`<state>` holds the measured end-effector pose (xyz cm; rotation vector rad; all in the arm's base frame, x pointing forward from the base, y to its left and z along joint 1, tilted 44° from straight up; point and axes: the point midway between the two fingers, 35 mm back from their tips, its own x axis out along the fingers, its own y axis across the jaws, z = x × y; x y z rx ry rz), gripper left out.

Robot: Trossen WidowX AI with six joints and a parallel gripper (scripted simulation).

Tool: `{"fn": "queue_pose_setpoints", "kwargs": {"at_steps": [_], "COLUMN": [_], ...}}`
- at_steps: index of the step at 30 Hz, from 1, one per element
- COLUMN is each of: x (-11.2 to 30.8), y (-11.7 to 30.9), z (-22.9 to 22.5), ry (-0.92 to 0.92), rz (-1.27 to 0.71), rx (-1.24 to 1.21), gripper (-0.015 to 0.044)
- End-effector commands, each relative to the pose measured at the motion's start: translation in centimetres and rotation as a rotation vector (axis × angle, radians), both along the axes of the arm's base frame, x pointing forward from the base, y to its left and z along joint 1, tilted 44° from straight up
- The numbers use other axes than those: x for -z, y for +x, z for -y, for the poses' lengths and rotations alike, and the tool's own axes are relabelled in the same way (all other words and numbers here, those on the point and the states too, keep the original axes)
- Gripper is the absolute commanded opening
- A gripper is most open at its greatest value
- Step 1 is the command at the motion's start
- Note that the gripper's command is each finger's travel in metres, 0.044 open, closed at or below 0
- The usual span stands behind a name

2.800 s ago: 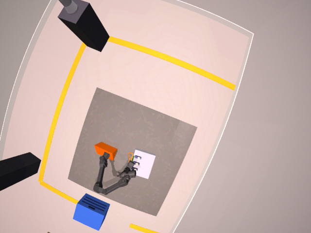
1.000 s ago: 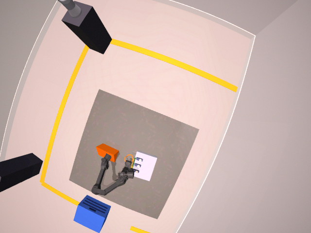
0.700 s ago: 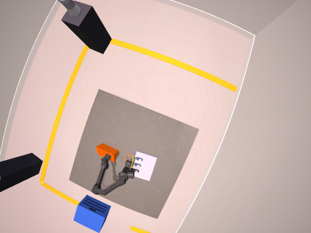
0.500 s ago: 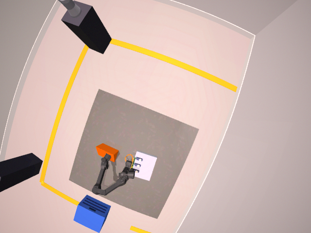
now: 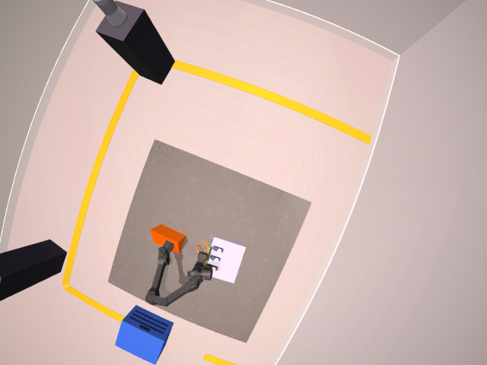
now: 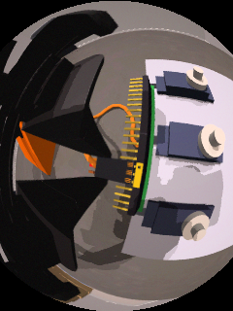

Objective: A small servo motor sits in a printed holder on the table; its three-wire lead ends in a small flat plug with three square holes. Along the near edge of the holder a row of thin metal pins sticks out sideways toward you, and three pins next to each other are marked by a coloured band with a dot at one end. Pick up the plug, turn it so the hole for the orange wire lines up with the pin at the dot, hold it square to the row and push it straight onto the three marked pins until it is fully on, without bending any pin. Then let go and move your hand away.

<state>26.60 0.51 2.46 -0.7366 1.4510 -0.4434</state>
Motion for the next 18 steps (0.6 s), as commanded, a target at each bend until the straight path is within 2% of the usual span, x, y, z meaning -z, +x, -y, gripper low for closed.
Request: {"fn": "queue_pose_setpoints", "kwargs": {"at_steps": [1,10,18], "x": [-0.1,-0.1,-4.2], "y": [0.5,0.3,-0.3], "z": [-0.1,0.0,-4.0], "ry": [-0.003,-0.002,0.000], "rz": [0.003,0.003,0.002], "rx": [-0.004,-0.004,-0.004], "gripper": [0.0000,0.0236,0.0440]}}
